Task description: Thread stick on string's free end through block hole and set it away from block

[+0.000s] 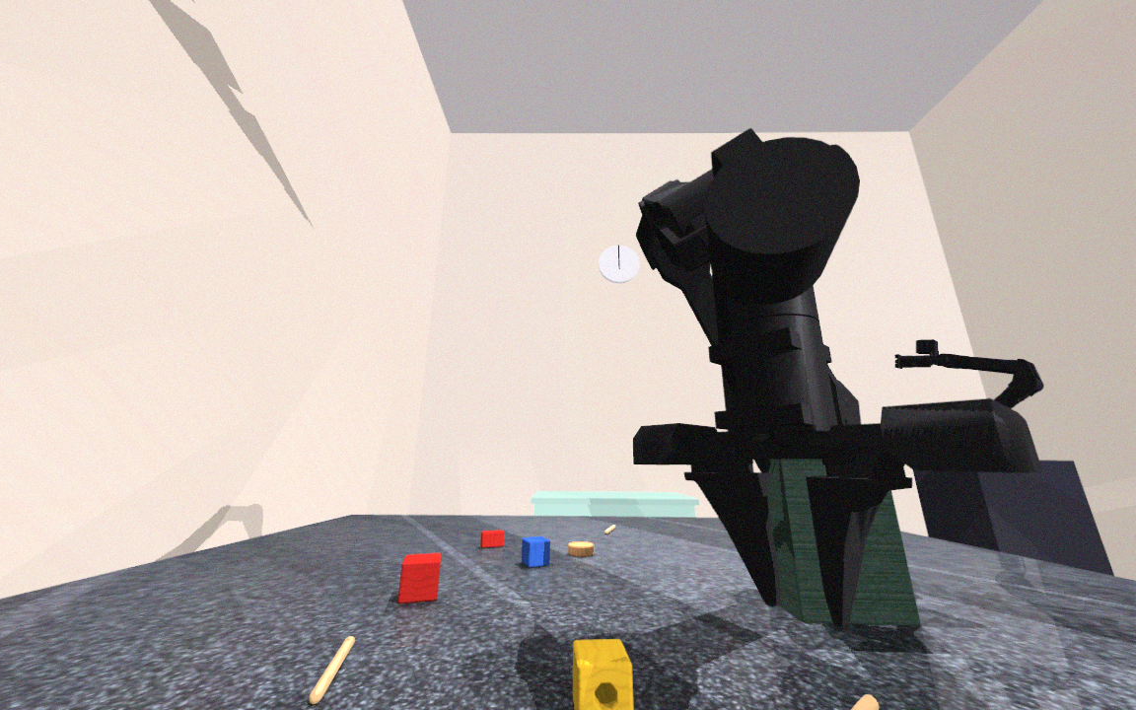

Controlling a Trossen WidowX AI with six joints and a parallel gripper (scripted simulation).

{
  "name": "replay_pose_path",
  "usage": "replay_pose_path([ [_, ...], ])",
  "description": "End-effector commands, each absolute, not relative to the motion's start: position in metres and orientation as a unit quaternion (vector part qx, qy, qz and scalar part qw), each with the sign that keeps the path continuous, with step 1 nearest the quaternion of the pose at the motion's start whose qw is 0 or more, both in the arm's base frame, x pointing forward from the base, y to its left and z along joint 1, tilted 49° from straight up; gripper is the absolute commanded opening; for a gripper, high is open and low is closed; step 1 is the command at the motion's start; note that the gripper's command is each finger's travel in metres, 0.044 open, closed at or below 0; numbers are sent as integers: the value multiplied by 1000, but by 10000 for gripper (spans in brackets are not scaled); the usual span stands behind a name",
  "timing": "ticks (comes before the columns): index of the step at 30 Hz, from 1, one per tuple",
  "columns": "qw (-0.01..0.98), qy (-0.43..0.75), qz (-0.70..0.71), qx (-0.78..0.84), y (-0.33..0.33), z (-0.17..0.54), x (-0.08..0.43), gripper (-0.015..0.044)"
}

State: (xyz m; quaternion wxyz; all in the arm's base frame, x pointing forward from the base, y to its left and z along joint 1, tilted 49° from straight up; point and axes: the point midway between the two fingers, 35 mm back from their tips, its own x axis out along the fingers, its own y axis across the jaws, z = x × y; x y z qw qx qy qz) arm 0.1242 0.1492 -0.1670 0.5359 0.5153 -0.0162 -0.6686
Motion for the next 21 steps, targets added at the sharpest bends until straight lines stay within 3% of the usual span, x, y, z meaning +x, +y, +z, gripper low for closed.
replay_pose_path([
  [1,536,-14,-670,513,149,-168,123,123],
  [21,536,-14,-670,513,135,-182,127,123],
])
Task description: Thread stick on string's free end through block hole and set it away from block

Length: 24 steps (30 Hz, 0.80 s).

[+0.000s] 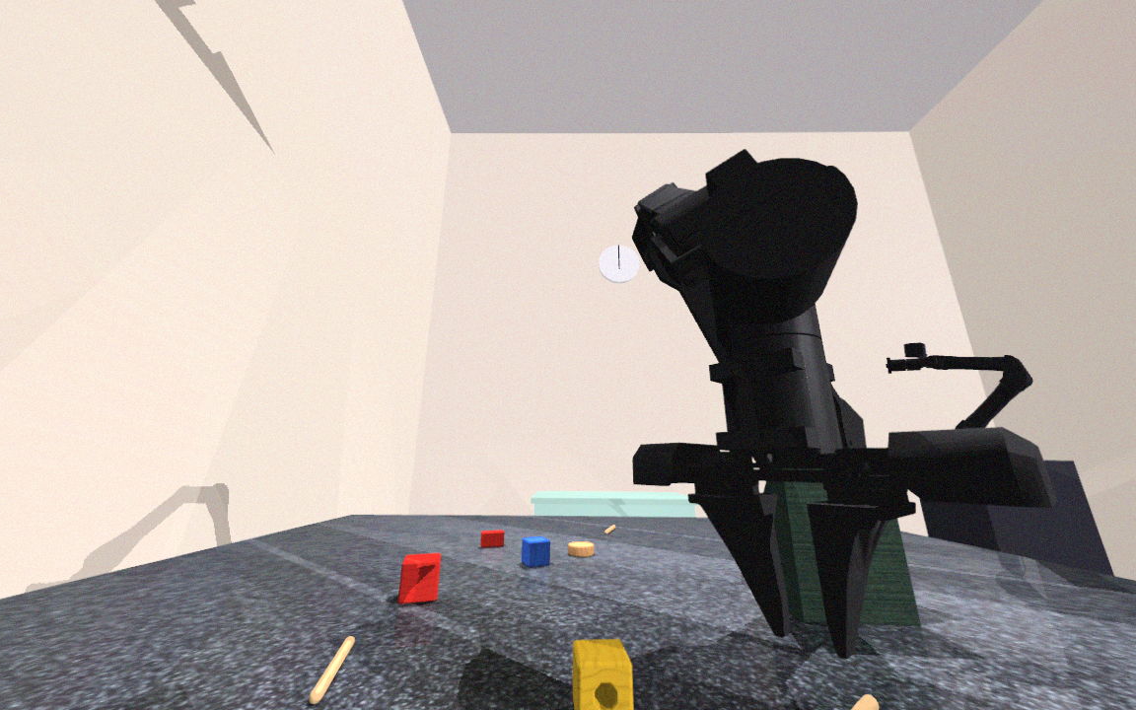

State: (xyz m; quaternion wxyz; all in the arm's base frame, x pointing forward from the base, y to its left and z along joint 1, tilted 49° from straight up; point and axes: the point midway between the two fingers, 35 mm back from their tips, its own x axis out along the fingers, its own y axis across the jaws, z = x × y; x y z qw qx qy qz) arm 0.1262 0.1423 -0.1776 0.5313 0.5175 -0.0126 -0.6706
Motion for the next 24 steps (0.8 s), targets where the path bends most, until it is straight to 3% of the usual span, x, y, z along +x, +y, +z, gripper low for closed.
replay_pose_path([
  [1,536,-14,-670,514,134,-183,127,123],
  [24,536,-15,-670,513,105,-207,130,123],
])
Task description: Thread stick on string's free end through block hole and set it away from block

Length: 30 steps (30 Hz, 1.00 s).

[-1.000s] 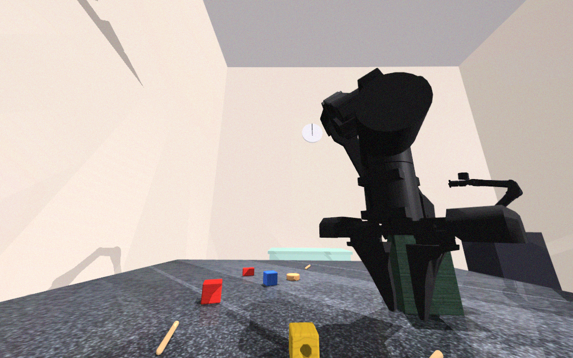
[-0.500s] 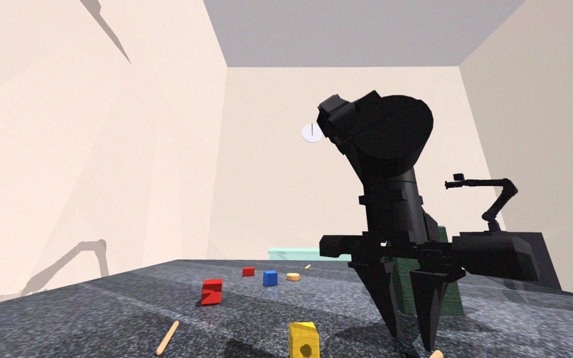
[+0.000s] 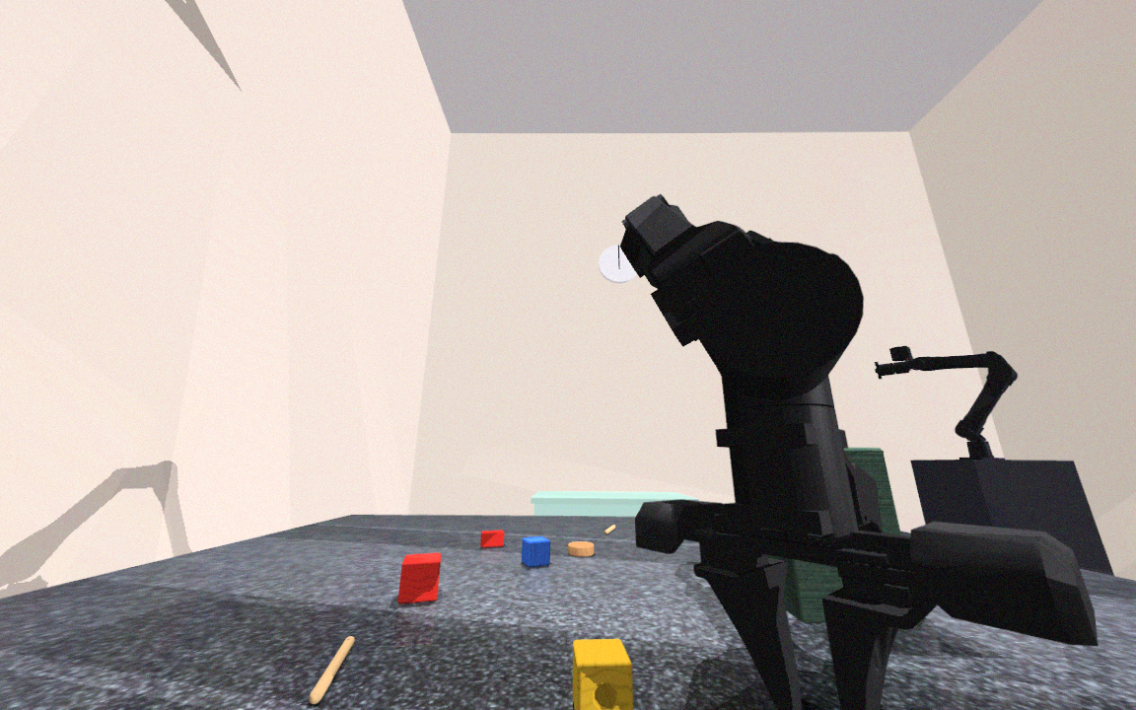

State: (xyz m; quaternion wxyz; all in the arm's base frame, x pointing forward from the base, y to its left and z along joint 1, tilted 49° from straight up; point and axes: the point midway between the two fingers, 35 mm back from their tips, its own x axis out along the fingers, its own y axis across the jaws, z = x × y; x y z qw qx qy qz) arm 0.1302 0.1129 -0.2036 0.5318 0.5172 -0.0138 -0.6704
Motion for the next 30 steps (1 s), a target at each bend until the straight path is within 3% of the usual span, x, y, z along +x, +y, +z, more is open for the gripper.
replay_pose_path([
  [1,536,-15,-670,513,105,-208,130,123],
  [9,536,-15,-670,513,104,-208,130,123],
  [14,533,-15,-671,515,106,-207,129,0],
  [30,533,-15,-671,515,113,-202,129,0],
])
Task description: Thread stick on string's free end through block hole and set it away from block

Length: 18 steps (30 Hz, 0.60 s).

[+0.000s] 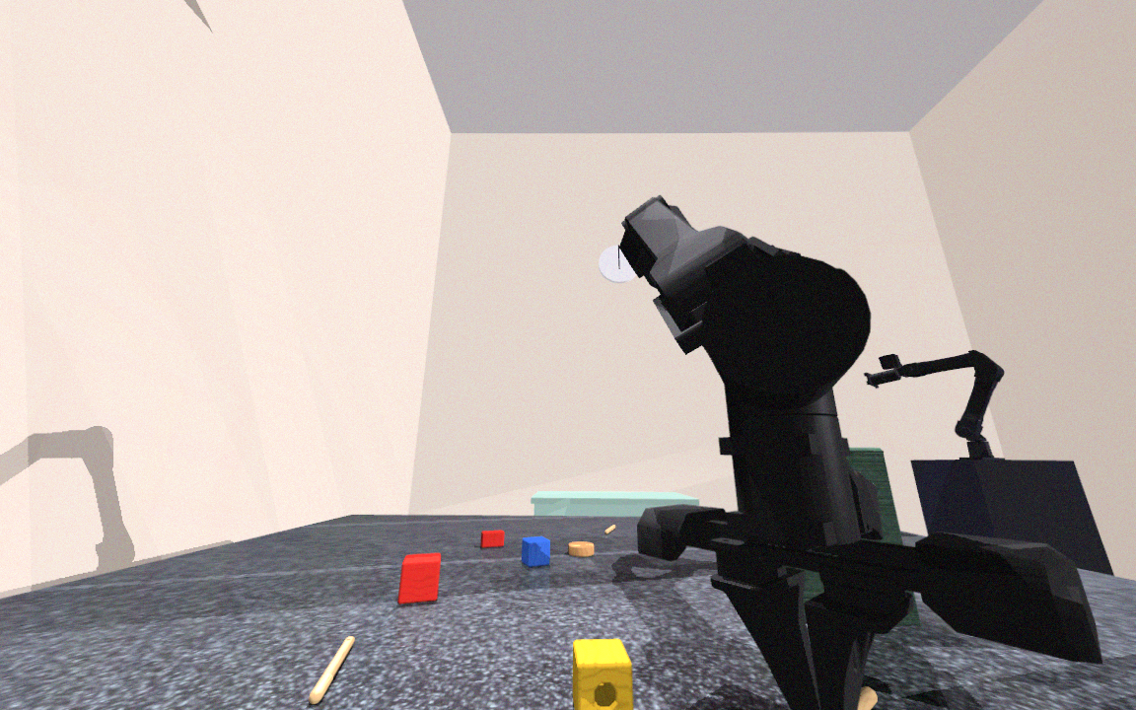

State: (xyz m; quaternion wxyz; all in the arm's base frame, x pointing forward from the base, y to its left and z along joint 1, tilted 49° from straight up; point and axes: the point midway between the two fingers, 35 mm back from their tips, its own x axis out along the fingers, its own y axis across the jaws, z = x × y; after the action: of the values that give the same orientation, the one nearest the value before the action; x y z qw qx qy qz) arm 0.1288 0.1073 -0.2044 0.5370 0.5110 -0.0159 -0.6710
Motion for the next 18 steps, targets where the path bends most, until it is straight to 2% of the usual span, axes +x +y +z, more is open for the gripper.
replay_pose_path([
  [1,533,-15,-671,515,114,-201,129,0],
  [18,533,-15,-672,515,131,-186,127,0],
])
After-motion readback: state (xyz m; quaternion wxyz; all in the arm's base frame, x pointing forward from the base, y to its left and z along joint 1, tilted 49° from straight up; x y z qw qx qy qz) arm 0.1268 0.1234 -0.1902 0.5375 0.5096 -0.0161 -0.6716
